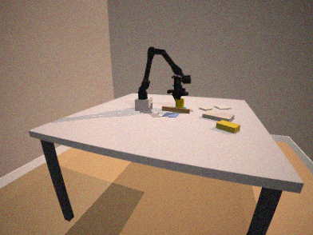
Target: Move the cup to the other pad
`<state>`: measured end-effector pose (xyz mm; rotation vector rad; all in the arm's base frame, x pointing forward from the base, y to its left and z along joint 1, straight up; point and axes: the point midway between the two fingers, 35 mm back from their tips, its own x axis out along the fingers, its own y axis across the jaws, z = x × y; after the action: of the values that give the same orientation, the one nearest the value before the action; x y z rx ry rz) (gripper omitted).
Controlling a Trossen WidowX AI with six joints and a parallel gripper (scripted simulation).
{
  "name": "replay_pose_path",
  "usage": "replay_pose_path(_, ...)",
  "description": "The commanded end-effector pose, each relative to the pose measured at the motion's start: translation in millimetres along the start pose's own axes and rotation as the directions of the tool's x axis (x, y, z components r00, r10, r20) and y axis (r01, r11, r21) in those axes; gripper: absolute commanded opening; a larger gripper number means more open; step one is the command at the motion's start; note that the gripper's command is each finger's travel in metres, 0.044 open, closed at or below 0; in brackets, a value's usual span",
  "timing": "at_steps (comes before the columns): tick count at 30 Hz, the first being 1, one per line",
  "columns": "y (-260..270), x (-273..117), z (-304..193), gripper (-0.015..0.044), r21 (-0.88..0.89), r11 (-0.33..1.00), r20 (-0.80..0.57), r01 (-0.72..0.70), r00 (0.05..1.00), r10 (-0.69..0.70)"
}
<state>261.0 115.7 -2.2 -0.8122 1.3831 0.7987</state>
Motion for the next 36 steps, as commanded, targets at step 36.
replay_pose_path(36, -0.6, -21.7, 0.8, 0.0147, 0.002, 1.000, -0.002, -0.003, 1.000, 0.003)
